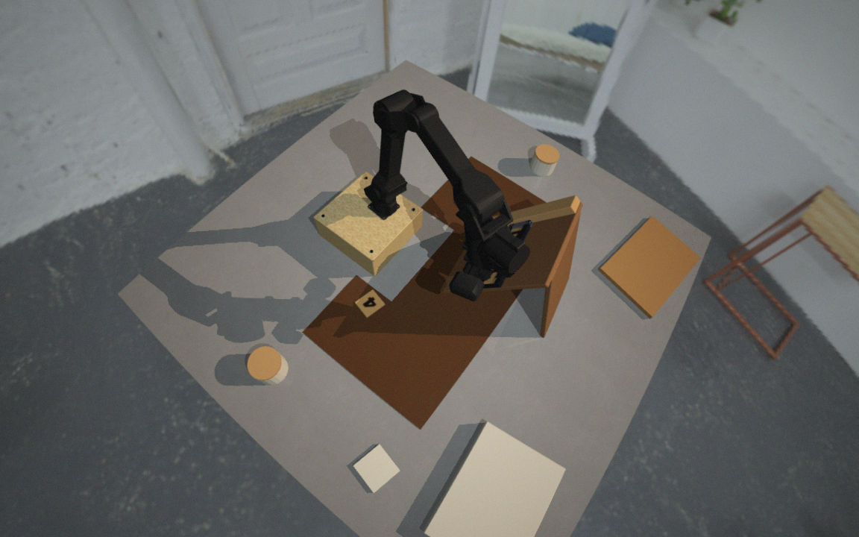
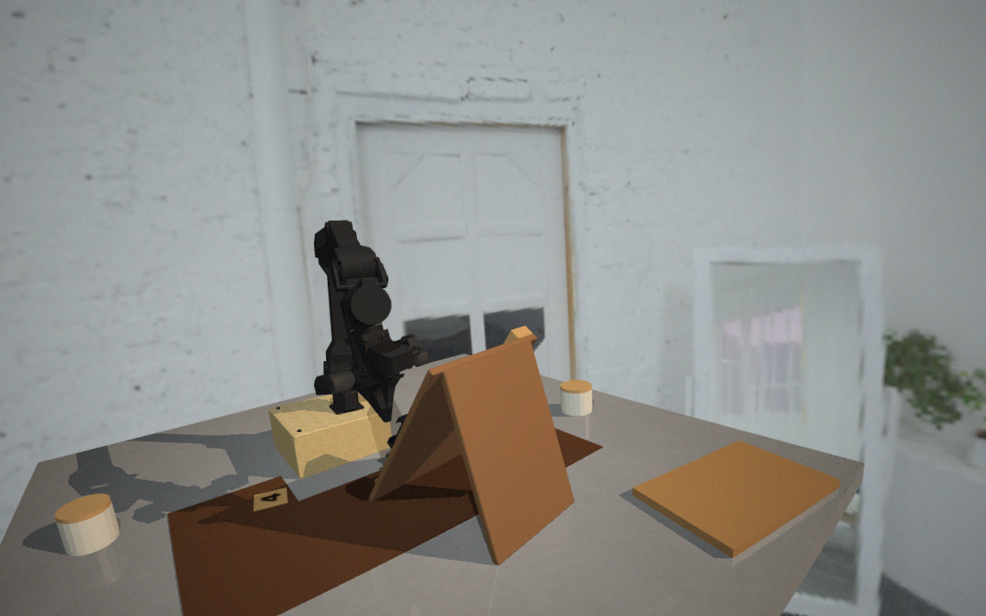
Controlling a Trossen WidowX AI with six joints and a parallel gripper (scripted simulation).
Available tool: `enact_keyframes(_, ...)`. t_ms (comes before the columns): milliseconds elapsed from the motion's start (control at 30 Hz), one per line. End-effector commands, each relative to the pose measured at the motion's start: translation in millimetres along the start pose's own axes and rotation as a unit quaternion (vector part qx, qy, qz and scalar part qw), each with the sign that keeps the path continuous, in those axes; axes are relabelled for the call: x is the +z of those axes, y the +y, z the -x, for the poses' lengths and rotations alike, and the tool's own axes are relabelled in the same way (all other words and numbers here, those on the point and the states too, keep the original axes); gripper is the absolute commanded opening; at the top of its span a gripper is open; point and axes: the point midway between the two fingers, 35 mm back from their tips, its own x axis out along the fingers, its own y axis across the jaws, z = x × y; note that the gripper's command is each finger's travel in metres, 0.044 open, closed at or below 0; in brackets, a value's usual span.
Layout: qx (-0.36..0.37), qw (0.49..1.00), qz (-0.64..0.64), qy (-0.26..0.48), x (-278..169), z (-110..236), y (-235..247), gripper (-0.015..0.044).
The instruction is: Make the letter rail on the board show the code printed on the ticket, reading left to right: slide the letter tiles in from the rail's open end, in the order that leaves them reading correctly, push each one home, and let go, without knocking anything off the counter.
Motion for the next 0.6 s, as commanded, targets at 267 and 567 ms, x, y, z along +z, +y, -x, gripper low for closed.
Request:
enact_keyframes(267, -0.001, 1.000, 0.000, 0.000, 4.4, -4.8, -0.3, 0.0000)
enact_keyframes(567, -0.001, 1.000, 0.000, 0.000, 7.4, -8.1, -0.3, 0.0000)
